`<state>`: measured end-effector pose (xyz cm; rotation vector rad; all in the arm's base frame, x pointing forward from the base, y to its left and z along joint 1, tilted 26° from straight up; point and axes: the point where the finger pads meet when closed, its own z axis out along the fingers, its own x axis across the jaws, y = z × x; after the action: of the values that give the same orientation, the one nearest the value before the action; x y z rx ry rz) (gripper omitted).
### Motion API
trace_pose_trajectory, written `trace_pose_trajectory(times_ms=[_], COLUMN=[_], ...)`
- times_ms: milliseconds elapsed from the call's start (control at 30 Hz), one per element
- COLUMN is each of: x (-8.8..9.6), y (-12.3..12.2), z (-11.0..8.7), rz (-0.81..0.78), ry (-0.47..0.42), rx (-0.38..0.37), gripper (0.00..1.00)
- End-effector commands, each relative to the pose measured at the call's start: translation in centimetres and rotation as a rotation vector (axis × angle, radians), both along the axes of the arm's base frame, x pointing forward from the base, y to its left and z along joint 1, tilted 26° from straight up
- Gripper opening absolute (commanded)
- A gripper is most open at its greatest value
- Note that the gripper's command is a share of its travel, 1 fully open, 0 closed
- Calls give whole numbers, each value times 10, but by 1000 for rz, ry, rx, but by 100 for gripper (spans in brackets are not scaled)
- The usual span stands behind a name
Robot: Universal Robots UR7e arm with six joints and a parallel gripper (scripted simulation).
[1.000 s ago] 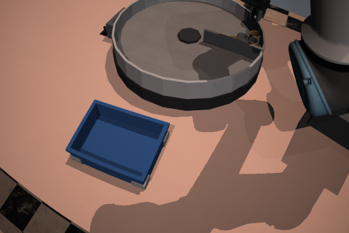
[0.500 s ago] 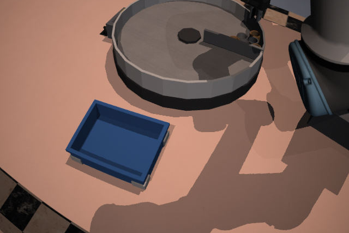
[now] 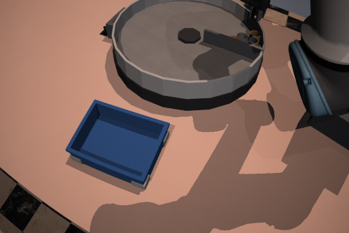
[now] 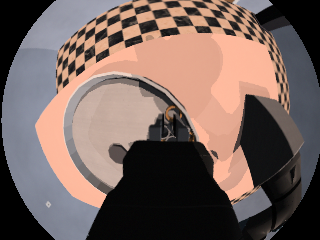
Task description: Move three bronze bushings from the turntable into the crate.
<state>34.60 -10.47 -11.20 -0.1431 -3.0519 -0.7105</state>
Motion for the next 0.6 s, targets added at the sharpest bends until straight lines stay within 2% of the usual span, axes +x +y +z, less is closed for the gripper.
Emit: trace_pose_trajectory(times_ms=[0,67,467,567], x=[0,1,1,1], y=[3,6,6,10], z=[-7,-13,-13,-21], rz=[0,0,0,0], ry=[-1,-1,-1,-1], rx=[-1,-1,-1,-1], gripper=[40,40,40,40])
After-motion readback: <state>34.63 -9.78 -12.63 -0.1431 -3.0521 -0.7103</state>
